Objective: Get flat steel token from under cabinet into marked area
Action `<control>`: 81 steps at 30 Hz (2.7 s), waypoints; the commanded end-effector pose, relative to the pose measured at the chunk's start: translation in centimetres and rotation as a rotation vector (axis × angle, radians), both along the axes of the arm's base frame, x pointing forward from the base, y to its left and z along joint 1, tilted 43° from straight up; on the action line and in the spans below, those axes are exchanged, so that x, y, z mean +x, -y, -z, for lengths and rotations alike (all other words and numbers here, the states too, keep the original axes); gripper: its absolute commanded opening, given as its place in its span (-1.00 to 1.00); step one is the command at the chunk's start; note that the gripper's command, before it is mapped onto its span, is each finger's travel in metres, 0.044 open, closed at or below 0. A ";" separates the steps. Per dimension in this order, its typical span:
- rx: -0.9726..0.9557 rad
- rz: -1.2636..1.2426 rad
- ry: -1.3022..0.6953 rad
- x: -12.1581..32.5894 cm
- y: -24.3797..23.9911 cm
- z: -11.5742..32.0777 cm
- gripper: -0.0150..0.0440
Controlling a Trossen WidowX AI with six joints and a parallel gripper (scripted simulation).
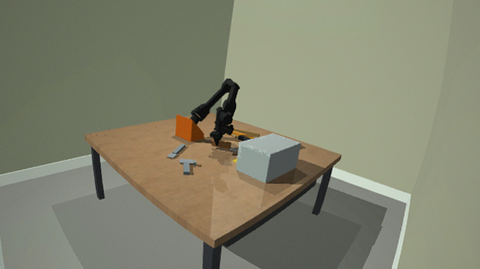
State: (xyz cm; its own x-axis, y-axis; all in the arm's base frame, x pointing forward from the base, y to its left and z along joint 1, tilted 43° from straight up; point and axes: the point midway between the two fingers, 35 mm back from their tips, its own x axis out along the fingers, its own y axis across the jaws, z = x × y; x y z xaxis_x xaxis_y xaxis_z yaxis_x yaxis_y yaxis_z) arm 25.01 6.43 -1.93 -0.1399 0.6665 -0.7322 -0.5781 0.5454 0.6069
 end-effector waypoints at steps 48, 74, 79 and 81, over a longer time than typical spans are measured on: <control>-0.001 0.009 0.020 0.5 5.1 4.1 -0.49; -0.002 0.009 0.021 0.6 7.4 6.2 -0.49; -0.003 0.009 0.021 0.7 7.9 6.6 -0.49; -0.003 0.009 0.021 0.7 8.0 6.8 -0.49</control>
